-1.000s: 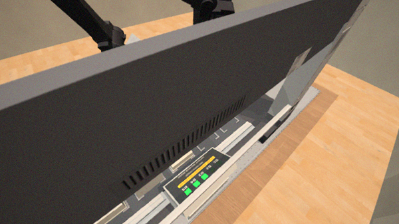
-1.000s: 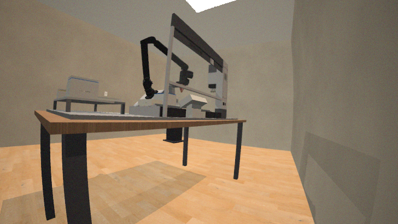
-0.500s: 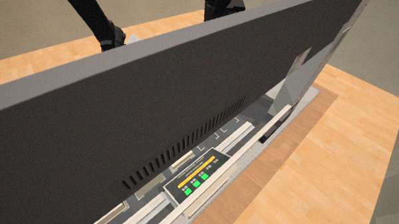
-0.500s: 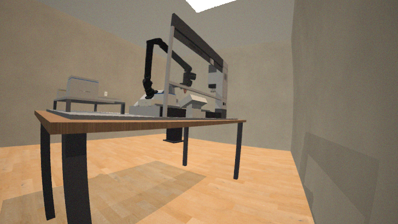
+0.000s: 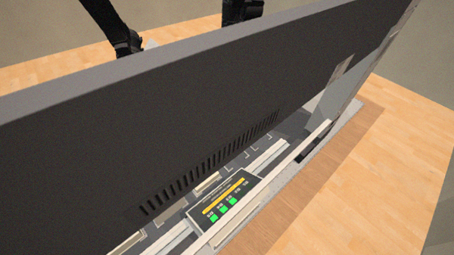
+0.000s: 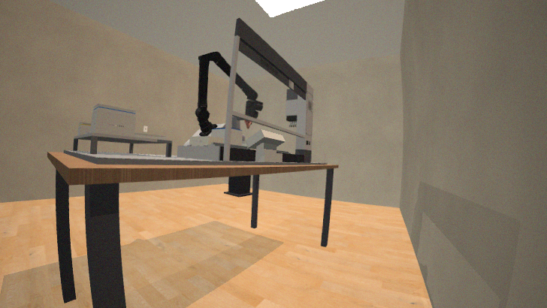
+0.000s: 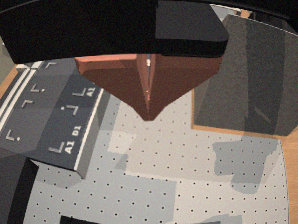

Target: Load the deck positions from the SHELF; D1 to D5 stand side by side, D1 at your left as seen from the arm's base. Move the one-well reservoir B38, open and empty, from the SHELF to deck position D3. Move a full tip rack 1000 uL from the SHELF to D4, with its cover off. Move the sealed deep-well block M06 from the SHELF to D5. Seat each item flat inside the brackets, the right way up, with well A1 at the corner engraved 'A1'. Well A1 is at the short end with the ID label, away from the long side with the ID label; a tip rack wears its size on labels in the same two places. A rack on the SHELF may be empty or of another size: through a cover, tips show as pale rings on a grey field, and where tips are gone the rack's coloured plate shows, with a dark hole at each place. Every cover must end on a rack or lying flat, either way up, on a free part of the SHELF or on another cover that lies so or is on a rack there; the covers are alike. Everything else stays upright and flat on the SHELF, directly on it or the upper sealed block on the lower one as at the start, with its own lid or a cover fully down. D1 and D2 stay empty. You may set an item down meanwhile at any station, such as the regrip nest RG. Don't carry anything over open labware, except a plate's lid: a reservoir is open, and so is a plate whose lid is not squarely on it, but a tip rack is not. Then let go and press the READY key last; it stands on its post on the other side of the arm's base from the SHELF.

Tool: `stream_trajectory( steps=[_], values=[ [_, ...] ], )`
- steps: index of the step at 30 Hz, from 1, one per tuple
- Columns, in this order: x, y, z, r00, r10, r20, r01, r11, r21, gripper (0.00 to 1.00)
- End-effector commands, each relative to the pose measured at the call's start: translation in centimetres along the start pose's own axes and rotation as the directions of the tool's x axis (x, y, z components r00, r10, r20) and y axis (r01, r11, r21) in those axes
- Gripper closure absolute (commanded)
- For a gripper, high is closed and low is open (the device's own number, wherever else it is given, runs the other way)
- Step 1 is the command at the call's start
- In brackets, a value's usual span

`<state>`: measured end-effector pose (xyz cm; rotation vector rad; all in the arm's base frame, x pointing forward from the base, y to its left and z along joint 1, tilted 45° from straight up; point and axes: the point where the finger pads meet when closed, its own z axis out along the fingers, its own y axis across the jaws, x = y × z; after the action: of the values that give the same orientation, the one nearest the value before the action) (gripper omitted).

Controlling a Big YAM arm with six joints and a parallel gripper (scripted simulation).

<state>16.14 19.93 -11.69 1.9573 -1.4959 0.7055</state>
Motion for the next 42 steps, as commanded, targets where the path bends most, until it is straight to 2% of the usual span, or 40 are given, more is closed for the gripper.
stream_trajectory(
  steps=[1,9,11,16,19,20,21,29,42],
  values=[
    [-0.9,1.0,-1.3,0.999,0.032,0.039,-0.033,0.999,0.041,1.0],
    [-1.5,5.0,-1.2,0.999,0.03,0.041,-0.032,0.999,0.037,1.0],
    [-1.5,5.0,-1.2,0.999,0.03,0.041,-0.032,0.999,0.037,1.0],
    [-1.9,7.3,-1.1,0.999,0.029,0.042,-0.03,0.999,0.035,1.0],
    [-1.8,7.1,-0.8,0.999,0.033,0.039,-0.034,0.999,0.032,1.0],
    [-1.6,6.9,-0.1,0.999,0.045,0.028,-0.045,0.999,0.014,1.0],
    [-1.5,7.0,0.5,0.999,0.042,0.016,-0.042,0.999,0.01,1.0],
    [-1.7,7.1,1.3,0.999,0.027,0.018,-0.027,0.999,0.018,1.0],
    [-1.5,7.0,3.7,1.0,0.02,0.014,-0.02,1.0,0.011,1.0]
  ],
)
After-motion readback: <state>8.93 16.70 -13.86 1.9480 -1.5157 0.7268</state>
